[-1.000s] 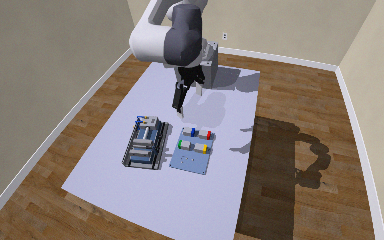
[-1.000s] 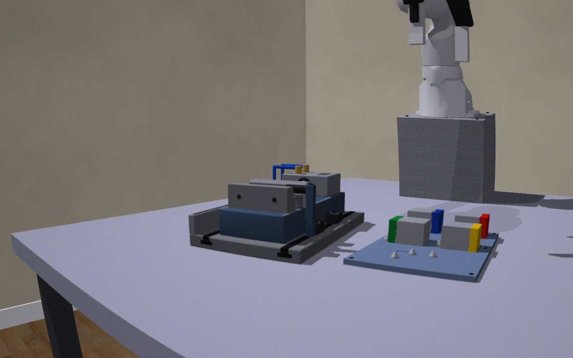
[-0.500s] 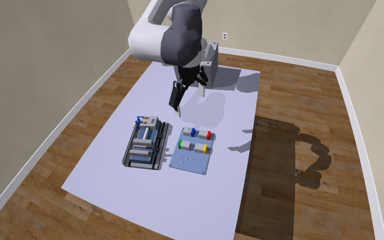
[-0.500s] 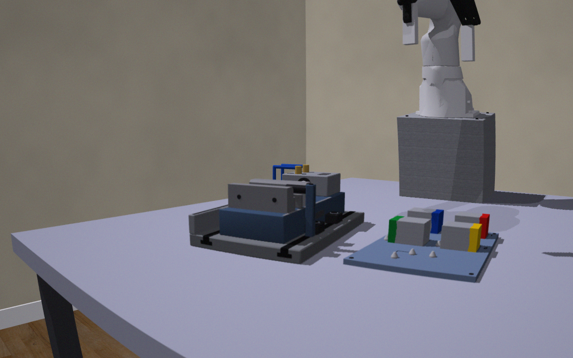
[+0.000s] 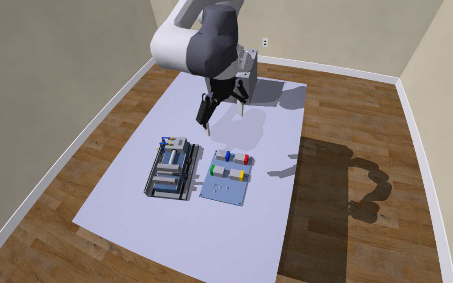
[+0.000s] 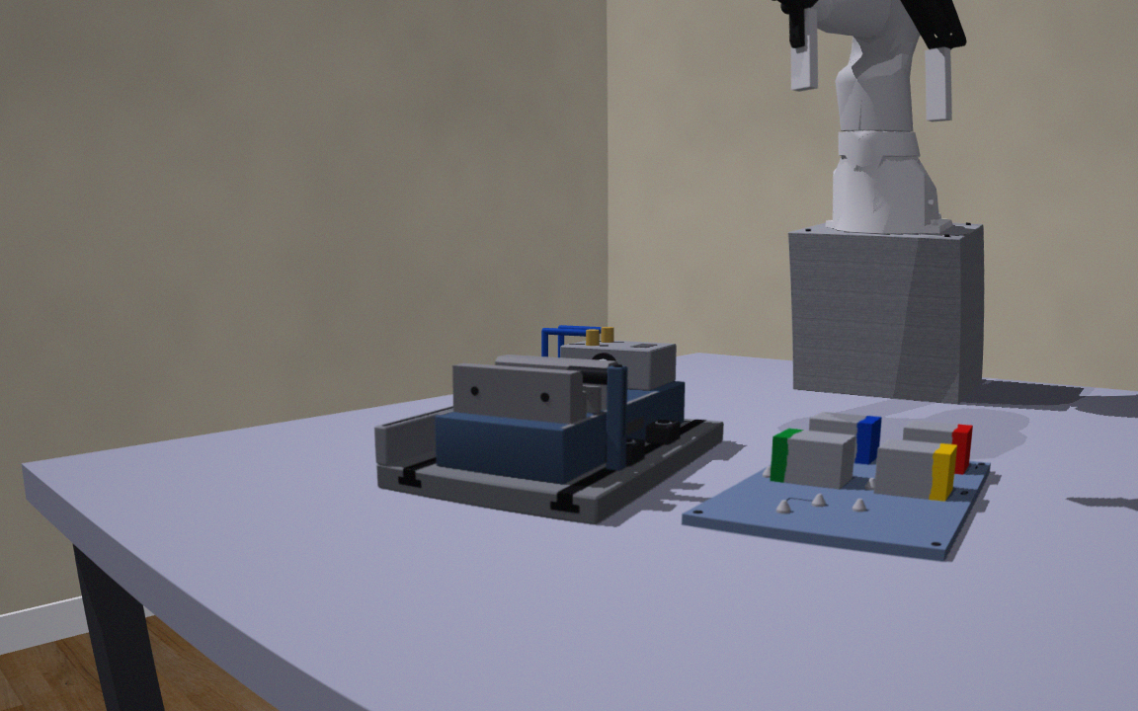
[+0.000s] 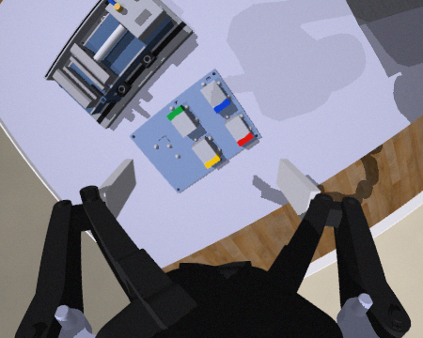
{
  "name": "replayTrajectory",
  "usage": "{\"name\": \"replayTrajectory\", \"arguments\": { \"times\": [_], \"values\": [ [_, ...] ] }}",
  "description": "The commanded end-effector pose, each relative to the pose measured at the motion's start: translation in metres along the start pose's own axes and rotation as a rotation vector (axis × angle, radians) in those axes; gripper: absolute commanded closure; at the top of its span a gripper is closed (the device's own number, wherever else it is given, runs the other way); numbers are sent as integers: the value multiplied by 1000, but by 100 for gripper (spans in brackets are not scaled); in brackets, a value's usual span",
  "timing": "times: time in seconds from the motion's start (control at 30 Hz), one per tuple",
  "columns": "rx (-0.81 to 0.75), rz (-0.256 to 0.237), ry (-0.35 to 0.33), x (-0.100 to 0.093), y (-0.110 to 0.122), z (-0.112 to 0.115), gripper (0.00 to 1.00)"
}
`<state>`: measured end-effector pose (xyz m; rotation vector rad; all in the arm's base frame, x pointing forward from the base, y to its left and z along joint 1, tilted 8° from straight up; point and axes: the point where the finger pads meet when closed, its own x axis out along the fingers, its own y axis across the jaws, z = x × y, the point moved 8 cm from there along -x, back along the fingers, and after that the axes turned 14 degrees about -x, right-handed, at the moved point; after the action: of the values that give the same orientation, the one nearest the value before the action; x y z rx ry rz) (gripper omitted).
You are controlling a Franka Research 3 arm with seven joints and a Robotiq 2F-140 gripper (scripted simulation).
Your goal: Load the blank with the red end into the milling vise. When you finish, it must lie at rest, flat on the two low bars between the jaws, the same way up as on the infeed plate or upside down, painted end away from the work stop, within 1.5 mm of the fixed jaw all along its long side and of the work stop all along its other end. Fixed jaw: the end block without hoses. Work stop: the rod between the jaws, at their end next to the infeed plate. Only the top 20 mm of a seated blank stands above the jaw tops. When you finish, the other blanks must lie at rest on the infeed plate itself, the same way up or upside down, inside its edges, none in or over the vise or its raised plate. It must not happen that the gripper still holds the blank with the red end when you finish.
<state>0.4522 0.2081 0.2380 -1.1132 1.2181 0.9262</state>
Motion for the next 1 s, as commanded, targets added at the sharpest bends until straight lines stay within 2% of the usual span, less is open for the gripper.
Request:
{"name": "replayTrajectory", "arguments": {
  "times": [0.0, 0.23, 0.37, 0.8, 0.93, 0.97],
  "values": [
    [85, 6, 1, 0, 3, 2, 0],
    [91, 3, 0, 0, 2, 2, 0],
    [275, 8, 0, 0, 3, 1, 0],
    [282, 4, 0, 0, 2, 1, 0],
    [466, 10, 0, 0, 3, 1, 0],
    [466, 10, 0, 0, 3, 1, 0]
  ]
}}
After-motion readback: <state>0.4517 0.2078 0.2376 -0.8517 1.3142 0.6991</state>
